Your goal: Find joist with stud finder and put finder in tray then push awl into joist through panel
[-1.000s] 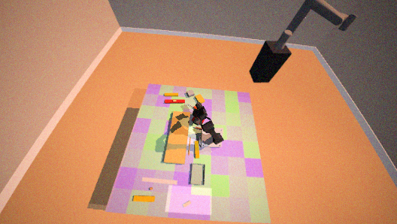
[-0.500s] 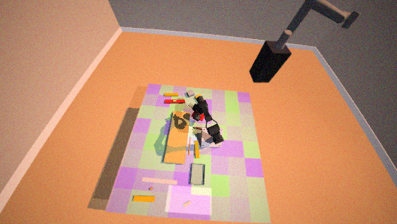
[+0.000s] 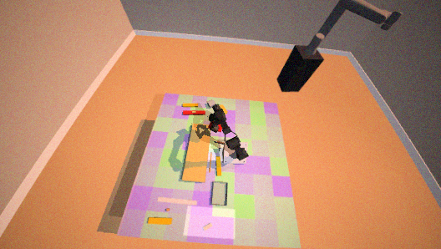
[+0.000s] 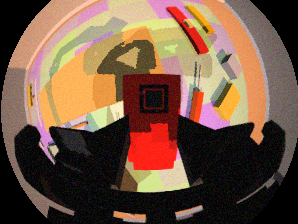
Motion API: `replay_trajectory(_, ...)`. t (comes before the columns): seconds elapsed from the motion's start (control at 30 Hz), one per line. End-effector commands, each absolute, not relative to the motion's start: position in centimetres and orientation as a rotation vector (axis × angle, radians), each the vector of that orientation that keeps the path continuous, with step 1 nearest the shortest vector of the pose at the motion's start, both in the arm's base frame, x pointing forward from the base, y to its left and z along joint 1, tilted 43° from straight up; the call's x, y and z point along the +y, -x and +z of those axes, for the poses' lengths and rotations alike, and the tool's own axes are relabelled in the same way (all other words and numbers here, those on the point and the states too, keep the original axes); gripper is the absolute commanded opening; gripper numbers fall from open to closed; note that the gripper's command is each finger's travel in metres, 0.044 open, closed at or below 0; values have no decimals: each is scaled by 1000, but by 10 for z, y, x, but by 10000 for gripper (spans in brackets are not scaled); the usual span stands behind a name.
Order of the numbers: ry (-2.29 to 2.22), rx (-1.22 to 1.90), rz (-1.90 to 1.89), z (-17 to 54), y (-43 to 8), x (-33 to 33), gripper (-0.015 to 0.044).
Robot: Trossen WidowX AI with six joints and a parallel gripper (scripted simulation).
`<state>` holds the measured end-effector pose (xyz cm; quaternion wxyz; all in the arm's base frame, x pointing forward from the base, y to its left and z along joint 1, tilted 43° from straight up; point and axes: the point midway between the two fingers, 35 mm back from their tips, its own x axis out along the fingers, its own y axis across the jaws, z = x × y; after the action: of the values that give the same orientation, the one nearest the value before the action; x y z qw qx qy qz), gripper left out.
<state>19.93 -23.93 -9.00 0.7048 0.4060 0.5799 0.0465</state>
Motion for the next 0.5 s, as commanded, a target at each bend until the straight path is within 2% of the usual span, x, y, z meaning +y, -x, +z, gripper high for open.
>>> replay_trajectory(0.0,-877,1274,133,-90,-214,-246,0)
replay_trajectory(0.47,-790,1232,242,-88,-273,-260,0)
